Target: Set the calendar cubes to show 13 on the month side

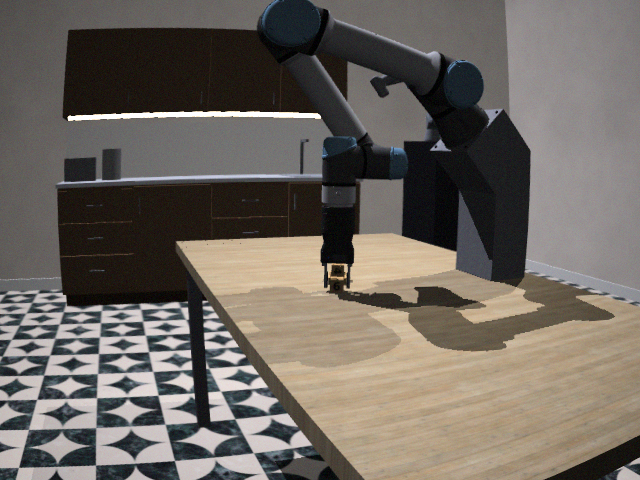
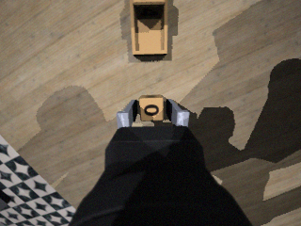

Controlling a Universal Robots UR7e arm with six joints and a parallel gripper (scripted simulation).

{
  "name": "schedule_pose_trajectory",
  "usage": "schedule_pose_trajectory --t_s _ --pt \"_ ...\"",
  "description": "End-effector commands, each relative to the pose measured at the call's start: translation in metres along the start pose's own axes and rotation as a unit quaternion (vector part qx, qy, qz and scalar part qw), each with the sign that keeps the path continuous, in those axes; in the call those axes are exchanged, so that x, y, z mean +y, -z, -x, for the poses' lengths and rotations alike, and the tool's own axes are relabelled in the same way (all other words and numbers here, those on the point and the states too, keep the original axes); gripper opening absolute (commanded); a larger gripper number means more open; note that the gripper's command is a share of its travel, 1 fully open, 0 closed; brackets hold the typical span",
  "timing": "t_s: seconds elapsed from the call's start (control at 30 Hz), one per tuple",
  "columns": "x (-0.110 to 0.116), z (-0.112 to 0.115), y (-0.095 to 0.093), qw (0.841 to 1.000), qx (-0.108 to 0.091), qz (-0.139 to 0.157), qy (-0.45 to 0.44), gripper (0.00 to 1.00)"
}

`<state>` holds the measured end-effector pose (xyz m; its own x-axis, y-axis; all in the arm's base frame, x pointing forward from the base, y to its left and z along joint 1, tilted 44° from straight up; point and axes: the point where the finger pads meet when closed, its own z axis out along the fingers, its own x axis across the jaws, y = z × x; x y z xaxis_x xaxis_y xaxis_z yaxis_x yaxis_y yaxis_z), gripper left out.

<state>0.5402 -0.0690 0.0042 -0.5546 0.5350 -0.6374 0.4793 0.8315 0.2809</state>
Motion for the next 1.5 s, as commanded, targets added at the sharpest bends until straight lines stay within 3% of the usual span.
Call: schedule_pose_trajectory --t_s 0.0,0.03,0.07,1.47 --pt "0.0002 0.0003 0.0003 1.000 0.000 0.000 0.000 0.90" --pt "0.0002 0.0003 0.0003 1.000 0.000 0.000 0.000 0.90" --pt "0.0002 0.0003 0.0003 1.000 0.000 0.000 0.000 0.60" --pt "0.0002 0.0003 0.0049 1.000 0.000 0.000 0.000 0.60"
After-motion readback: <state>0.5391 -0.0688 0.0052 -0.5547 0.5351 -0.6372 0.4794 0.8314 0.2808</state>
